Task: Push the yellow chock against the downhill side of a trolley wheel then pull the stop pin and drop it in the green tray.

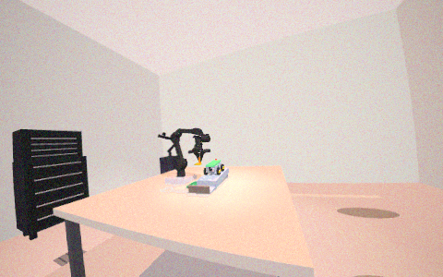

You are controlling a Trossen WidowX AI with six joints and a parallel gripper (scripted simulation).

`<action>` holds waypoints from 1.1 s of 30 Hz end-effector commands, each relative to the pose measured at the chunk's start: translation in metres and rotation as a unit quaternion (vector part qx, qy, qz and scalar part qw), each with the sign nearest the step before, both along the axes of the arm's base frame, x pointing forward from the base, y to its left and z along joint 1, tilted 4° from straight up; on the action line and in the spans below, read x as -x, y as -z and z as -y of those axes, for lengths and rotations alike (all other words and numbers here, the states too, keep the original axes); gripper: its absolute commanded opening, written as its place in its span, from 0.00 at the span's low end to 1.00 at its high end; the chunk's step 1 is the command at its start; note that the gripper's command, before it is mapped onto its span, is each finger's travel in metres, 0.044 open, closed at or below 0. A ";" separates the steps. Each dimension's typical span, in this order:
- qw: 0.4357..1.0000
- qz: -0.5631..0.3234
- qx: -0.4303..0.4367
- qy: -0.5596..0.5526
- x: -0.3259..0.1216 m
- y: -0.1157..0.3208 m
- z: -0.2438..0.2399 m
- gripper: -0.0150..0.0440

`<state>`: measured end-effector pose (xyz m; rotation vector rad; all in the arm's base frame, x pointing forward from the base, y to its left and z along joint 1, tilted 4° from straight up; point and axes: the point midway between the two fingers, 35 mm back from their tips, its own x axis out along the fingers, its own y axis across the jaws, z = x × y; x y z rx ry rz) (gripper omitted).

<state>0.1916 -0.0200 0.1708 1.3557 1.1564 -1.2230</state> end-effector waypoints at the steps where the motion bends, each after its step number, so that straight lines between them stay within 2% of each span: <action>1: 1.000 -0.001 -0.002 -0.001 -0.002 0.002 0.011 0.25; 33: 1.000 0.000 0.004 -0.001 -0.019 0.016 0.136 0.25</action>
